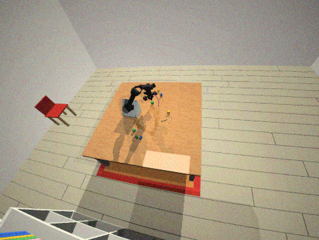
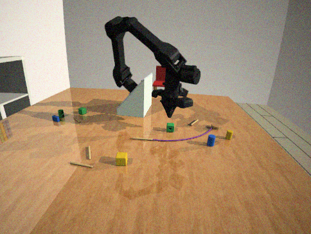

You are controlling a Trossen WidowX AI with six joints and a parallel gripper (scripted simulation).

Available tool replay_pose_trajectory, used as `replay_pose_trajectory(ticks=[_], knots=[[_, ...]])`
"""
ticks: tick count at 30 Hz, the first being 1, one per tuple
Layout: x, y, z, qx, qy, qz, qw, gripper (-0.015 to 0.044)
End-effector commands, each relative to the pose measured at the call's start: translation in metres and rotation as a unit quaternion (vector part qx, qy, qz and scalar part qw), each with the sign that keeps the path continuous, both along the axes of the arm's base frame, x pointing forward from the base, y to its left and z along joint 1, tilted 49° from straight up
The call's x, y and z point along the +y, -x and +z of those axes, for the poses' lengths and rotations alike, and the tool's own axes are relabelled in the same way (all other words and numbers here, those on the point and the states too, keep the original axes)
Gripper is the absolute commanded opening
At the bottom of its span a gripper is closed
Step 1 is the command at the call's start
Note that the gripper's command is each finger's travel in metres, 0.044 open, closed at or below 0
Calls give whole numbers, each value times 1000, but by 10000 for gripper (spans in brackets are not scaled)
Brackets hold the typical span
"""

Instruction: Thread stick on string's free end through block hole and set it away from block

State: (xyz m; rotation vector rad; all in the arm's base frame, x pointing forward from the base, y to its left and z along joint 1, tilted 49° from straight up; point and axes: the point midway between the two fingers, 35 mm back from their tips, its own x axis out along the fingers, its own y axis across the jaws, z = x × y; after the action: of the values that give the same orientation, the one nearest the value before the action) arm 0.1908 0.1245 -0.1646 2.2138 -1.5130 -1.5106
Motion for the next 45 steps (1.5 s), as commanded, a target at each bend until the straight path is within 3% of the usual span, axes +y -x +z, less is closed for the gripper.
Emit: replay_pose_trajectory(ticks=[1, 5, 14, 16, 25, 39, 41, 45], knots=[[0, 0, 0, 0, 0, 0, 1000, 0], [0, 0, 0, 0, 0, 0, 1000, 0], [0, 0, 0, 0, 0, 0, 1000, 236], [0, 0, 0, 0, 0, 0, 1000, 239], [0, 0, 0, 0, 0, 0, 1000, 2], [0, 0, 0, 0, 0, 0, 1000, 0], [0, -2, 1, -26, -2, -24, 999, 53], [-2, -13, 5, -176, -10, -162, 971, 157]])
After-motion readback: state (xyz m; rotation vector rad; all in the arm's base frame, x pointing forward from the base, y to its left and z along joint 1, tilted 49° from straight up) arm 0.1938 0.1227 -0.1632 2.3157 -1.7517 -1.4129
